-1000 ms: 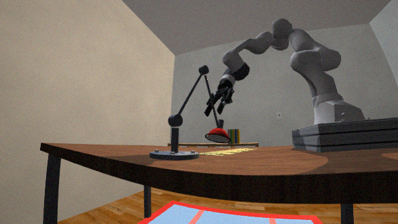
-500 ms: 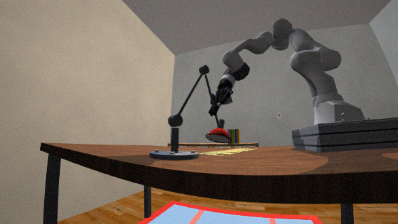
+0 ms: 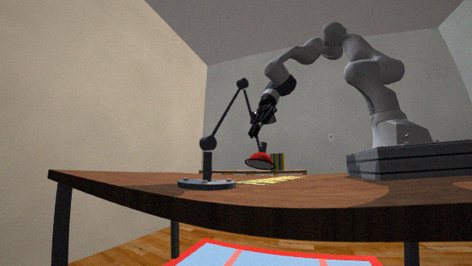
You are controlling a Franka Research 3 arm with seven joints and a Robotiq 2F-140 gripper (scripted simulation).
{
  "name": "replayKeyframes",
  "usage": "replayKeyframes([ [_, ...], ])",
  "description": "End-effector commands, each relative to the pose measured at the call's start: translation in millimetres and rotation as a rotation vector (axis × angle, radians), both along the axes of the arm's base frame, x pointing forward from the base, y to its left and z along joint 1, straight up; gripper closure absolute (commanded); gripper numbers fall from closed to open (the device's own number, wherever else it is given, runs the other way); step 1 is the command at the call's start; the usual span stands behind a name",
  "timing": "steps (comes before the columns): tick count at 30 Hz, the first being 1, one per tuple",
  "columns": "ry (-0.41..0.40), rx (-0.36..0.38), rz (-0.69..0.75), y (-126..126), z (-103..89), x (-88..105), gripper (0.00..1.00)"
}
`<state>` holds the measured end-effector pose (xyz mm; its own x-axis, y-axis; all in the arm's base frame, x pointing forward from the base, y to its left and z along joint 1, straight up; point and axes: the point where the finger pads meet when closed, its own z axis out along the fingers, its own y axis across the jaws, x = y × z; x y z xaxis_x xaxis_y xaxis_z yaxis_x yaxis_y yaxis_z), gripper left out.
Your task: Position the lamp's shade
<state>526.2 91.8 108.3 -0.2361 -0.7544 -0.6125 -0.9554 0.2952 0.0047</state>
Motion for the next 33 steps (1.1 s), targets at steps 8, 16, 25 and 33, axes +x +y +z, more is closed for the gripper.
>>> replayKeyframes([
  [8, -0.009, -0.007, -0.001, -29.7, -4.4, -6.9, 0.90],
  [16, -0.010, -0.007, 0.001, -43.6, -6.4, -10.2, 0.90],
  [25, -0.010, -0.007, 0.007, -64.1, -9.5, -15.0, 0.90],
  [33, -0.010, -0.007, 0.007, -68.5, -9.6, -15.2, 0.90],
])
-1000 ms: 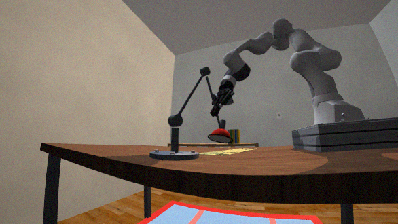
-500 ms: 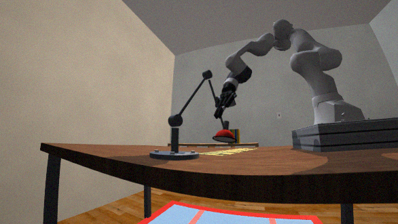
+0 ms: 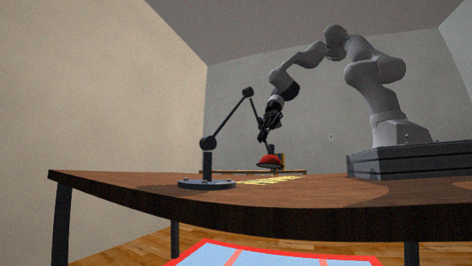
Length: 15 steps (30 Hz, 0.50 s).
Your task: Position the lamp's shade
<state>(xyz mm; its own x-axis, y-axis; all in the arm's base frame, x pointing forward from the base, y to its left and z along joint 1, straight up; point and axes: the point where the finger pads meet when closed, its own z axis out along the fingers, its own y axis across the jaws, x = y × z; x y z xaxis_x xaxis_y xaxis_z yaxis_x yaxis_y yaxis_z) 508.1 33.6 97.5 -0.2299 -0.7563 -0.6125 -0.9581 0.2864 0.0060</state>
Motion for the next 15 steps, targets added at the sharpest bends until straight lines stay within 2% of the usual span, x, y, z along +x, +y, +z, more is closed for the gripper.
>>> replayKeyframes([
  [1, -0.011, -0.008, -0.002, -10.7, 1.2, 3.0, 0.90],
  [15, -0.011, -0.008, -0.002, -13.8, 1.5, 3.7, 0.90],
])
